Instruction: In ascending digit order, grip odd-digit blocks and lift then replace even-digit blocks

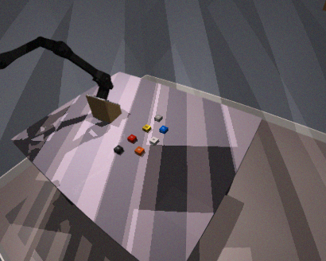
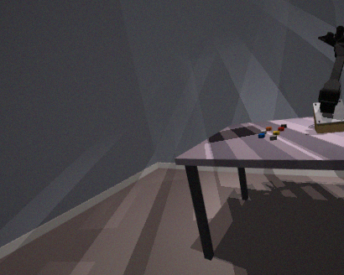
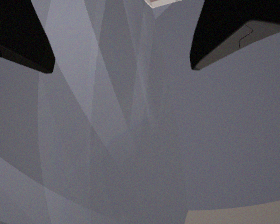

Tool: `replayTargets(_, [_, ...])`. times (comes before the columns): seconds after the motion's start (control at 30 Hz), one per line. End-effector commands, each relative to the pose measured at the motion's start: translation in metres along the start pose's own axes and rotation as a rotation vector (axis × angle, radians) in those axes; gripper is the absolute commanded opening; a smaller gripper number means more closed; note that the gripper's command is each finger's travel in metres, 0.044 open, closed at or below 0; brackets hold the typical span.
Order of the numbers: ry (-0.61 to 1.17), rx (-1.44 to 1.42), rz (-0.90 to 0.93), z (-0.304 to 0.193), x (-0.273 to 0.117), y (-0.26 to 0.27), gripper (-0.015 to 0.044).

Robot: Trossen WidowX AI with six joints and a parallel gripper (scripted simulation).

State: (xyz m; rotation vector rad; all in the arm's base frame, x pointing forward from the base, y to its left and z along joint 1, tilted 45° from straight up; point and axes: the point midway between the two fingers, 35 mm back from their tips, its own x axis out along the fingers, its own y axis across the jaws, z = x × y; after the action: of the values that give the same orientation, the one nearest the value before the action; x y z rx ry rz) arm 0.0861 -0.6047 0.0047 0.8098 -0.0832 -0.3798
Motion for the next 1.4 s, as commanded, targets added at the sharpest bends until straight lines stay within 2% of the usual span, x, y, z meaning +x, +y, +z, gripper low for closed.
replayTargets(0.0, [0.006,0.002,-0.001,-0.002,0.004,0.001,0.0400])
replayTargets(0.1, [0.108,0.024,-0.024,-0.043,0.058,0.018,0.0400])
replayTargets(0.2, [0.180,0.029,-0.039,-0.071,0.086,0.030,0.0400])
replayTargets(0.33, [0.365,0.021,-0.069,-0.140,0.131,0.062,0.0400])
replayTargets(0.43, [0.549,-0.008,-0.083,-0.203,0.153,0.095,0.0400])
replayTargets(0.53, [0.759,-0.057,-0.081,-0.267,0.158,0.132,0.0400])
replayTargets(0.63, [0.990,-0.123,-0.057,-0.330,0.146,0.172,0.0400])
replayTargets(0.73, [1.240,-0.204,-0.006,-0.385,0.118,0.213,0.0400])
replayTargets(0.87, [1.591,-0.322,0.111,-0.441,0.059,0.267,0.0400])
replayTargets(1.0, [1.925,-0.425,0.272,-0.467,-0.009,0.313,0.0400])
replayTargets(1.37, [1.956,-0.434,0.289,-0.468,-0.016,0.317,0.0400])
